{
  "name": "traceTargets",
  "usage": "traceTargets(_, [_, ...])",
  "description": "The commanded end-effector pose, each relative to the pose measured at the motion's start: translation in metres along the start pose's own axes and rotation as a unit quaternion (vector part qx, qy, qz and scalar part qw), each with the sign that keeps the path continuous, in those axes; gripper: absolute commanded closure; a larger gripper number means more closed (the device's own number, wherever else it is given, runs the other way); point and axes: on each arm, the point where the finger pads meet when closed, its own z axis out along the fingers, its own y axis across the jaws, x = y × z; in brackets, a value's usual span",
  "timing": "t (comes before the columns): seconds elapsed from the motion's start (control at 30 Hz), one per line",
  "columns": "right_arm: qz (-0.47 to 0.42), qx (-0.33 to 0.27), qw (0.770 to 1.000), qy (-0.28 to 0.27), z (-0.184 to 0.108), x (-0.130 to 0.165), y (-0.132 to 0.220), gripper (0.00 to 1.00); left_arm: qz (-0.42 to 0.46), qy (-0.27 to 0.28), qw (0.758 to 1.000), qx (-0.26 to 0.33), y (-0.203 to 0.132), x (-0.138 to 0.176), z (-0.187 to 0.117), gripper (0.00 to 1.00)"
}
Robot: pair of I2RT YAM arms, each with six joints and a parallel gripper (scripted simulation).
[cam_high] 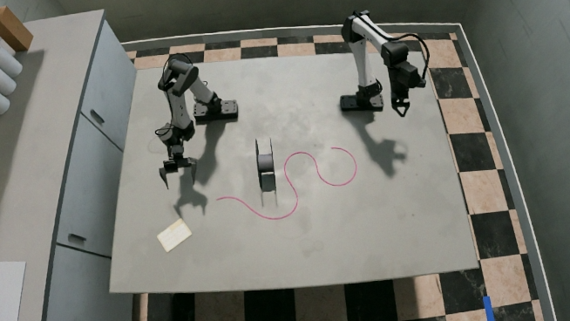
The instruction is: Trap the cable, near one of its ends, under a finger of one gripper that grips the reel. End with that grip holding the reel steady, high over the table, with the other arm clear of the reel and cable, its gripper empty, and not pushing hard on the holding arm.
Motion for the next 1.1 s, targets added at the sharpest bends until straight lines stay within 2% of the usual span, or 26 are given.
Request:
traceTargets(0.0, [-0.005, 0.002, 1.0, -0.007, 0.001, -0.006, -0.002, 0.0, 0.0, -0.004, 1.0, 0.004, -0.002, -0.002, -0.002, 0.0])
traceTargets(0.57, [-0.005, 0.002, 1.0, -0.007, 0.001, -0.006, -0.002, 0.0, 0.0, -0.004, 1.0, 0.004, -0.002, -0.002, -0.002, 0.0])
traceTargets(0.7, [0.005, 0.005, 1.0, -0.002, 0.006, -0.009, -0.003, 0.0, 0.028, -0.01, 1.0, 0.008, -0.004, -0.001, 0.002, 0.0])
traceTargets(0.9, [0.022, -0.012, 1.0, 0.005, 0.027, -0.025, 0.015, 0.0, 0.137, -0.005, 0.99, 0.034, -0.017, 0.015, 0.01, 0.0])
traceTargets(1.03, [0.034, -0.042, 0.999, 0.003, 0.052, -0.055, 0.047, 0.0, 0.276, 0.011, 0.958, 0.071, -0.036, 0.043, 0.021, 0.0])
traceTargets(1.07, [0.034, -0.042, 0.999, 0.003, 0.052, -0.055, 0.047, 0.0, 0.276, 0.011, 0.958, 0.071, -0.036, 0.043, 0.021, 0.0])
